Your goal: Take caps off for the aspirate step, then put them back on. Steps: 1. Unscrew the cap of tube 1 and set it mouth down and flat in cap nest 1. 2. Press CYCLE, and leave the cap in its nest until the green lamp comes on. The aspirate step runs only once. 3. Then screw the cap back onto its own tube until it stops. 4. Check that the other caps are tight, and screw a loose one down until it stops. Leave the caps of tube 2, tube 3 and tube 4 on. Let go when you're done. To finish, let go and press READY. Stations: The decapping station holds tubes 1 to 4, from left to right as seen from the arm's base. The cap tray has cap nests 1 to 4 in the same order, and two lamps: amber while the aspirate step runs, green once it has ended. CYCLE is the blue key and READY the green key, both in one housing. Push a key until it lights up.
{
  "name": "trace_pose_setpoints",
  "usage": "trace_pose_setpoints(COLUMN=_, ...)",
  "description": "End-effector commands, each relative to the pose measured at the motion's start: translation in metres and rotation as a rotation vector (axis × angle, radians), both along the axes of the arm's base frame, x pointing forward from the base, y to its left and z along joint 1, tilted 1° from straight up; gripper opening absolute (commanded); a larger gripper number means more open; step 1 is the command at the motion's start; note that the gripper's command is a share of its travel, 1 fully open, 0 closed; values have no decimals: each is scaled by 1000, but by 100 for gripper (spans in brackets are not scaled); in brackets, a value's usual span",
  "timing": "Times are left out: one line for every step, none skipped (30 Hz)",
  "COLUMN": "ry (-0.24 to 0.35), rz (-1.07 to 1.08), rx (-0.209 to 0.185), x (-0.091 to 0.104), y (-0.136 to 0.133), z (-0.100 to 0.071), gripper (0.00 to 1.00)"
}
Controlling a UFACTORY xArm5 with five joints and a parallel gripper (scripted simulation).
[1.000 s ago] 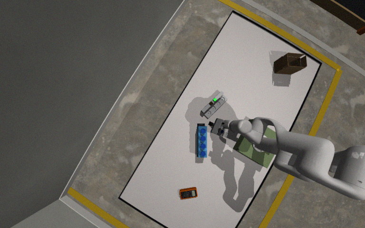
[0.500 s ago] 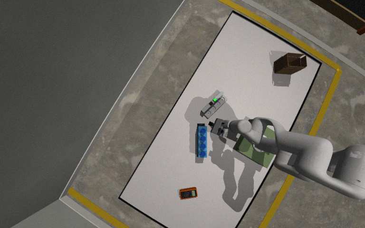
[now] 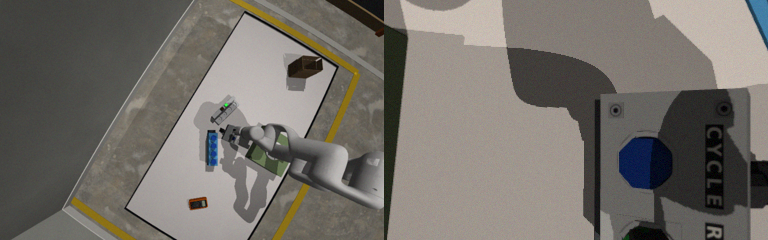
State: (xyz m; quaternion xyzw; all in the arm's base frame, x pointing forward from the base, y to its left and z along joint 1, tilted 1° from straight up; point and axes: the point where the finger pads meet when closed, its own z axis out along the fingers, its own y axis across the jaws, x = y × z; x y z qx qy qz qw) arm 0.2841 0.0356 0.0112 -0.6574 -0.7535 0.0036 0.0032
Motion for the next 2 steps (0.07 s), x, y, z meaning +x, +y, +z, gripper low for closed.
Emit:
trace_pose_setpoints(ry=-4, rz=0, rx=-12, x=1, y=0, z=-1, gripper=0)
trace_pose_setpoints(ry=-4, rz=0, rx=-12, x=1, y=0, z=-2, gripper=0)
